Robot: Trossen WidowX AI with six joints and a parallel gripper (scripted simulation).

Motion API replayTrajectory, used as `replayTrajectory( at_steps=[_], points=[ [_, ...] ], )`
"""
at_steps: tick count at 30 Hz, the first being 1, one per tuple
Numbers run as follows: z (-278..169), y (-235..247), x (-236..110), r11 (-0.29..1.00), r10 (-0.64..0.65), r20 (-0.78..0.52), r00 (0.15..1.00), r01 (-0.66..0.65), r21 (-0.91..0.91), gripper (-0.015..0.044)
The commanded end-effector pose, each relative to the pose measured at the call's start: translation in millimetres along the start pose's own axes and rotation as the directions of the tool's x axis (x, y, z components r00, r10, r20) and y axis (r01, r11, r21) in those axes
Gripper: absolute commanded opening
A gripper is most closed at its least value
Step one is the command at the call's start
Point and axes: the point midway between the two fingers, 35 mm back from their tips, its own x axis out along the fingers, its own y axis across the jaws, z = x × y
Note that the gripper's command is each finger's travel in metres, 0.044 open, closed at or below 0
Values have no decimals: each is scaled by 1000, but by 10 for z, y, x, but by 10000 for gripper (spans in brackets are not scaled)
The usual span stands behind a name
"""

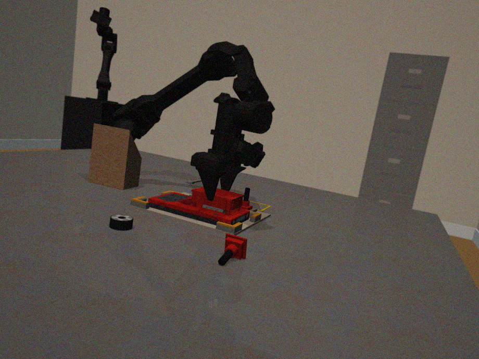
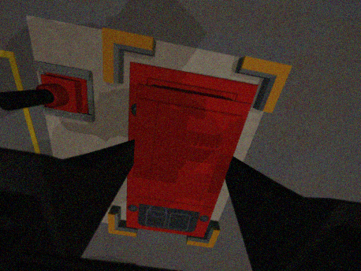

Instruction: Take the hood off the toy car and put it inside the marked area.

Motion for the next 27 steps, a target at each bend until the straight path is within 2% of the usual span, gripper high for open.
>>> replayTrajectory(
  at_steps=[1, 20, 27],
  points=[
    [13, -9, -44, 1000, -5, 3, 1000, 5, -5, 0],
    [10, -9, -169, 1000, -5, 3, 1000, 5, -4, 0],
    [16, -14, -380, 1000, -7, 3, 1000, 7, -4, 0]
  ],
)
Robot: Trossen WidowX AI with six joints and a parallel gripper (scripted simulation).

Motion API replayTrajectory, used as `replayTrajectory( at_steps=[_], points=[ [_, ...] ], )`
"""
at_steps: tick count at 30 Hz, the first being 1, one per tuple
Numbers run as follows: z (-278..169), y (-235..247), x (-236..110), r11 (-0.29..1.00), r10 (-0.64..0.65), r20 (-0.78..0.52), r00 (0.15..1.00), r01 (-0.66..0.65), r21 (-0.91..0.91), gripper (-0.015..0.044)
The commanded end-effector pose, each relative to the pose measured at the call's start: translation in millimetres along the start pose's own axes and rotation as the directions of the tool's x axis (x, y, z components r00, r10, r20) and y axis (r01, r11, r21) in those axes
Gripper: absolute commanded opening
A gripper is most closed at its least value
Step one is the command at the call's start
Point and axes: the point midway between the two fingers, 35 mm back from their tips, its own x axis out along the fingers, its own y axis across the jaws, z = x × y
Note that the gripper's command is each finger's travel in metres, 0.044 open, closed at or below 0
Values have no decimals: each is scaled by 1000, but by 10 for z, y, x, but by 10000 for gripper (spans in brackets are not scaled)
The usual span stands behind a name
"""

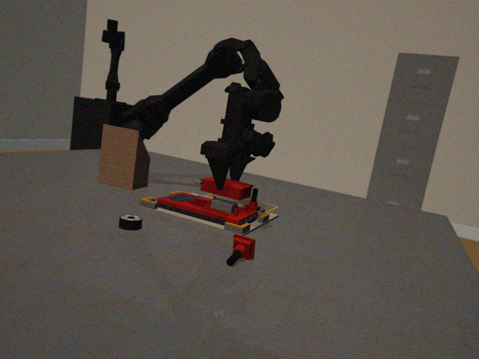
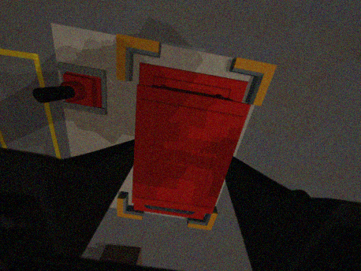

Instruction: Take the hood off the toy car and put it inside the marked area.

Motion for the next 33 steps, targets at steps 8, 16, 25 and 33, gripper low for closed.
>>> replayTrajectory(
  at_steps=[8, 16, 25, 33],
  points=[
    [5, -8, -278, 1000, -2, 7, 1000, 2, 2, 0],
    [30, 280, -316, 1000, -10, 8, 1000, 10, 2, 0],
    [30, 636, -348, 1000, -15, 9, 1000, 15, 3, 0],
    [-2, 950, -365, 1000, -17, 10, 1000, 17, 3, 0]
  ],
)
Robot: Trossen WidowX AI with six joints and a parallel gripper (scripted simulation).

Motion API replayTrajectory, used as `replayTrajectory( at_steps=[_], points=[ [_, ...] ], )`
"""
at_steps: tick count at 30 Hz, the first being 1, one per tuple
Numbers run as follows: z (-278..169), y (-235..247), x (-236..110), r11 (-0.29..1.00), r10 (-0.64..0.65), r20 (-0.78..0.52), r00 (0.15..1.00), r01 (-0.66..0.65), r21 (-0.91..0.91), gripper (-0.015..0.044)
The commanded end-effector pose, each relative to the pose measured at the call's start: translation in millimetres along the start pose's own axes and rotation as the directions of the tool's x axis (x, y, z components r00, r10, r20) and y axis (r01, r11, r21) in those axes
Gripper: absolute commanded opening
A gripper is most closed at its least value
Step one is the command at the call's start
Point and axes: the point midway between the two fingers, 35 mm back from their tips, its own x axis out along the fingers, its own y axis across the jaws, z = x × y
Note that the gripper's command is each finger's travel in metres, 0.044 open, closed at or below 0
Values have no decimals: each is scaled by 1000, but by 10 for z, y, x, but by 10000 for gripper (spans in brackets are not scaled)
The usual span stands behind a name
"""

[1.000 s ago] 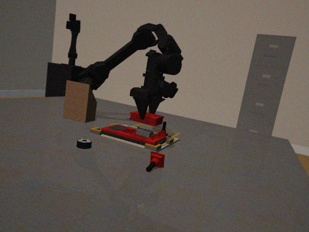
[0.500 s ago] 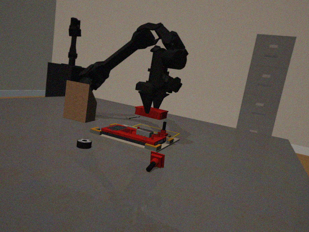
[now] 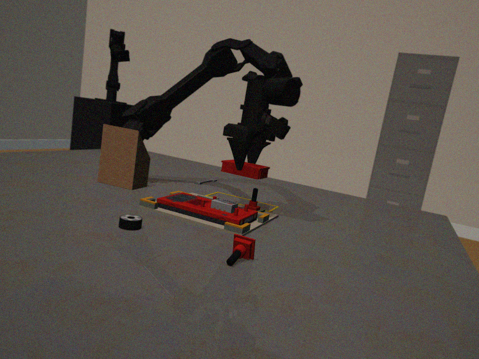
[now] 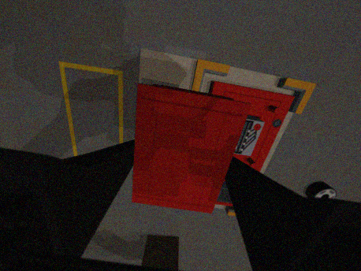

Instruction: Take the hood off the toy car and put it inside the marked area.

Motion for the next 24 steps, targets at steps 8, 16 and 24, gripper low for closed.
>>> replayTrajectory(
  at_steps=[8, 16, 24],
  points=[
    [-82, 419, -29, 1000, 5, 3, 1000, -5, 6, 0],
    [-168, 715, -37, 1000, 7, 3, 1000, -7, 5, 0],
    [-281, 999, -40, 1000, 13, 2, 1000, -13, 3, 0]
  ],
)
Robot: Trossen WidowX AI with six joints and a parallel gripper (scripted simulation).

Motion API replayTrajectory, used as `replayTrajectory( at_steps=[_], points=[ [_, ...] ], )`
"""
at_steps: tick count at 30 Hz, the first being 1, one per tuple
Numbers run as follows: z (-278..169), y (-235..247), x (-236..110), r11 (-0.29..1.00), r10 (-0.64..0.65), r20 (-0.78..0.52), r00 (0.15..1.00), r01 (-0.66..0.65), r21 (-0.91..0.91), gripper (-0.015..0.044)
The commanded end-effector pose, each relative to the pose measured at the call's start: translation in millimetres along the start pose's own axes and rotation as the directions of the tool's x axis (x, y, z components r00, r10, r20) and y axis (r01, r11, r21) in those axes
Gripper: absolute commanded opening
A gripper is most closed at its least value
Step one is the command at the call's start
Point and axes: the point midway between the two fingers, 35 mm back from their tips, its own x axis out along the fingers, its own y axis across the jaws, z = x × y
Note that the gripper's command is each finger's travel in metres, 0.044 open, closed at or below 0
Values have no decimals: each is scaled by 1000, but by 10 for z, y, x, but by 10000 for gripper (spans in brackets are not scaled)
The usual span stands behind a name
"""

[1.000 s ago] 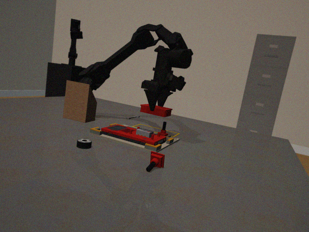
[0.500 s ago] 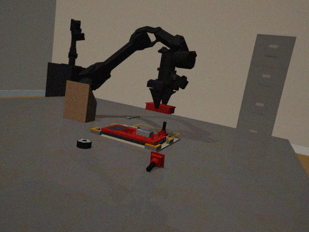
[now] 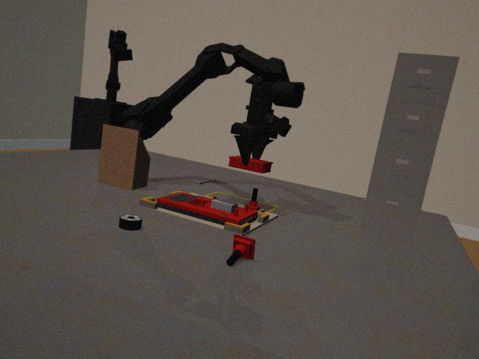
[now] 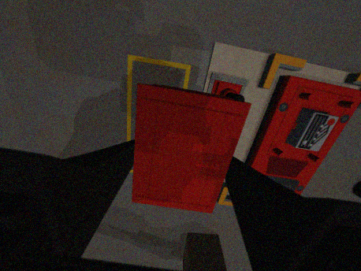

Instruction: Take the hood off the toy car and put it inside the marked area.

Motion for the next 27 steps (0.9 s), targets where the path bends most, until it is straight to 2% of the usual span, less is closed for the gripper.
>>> replayTrajectory(
  at_steps=[1, 10, 27],
  points=[
    [-69, 131, -3, 1000, 8, 0, 1000, -8, 7, 0],
    [-215, 407, 1, 1000, 16, -3, 1000, -16, 5, 0],
    [-208, 409, 88, 1000, 15, -3, 1000, -15, 5, 0]
  ],
)
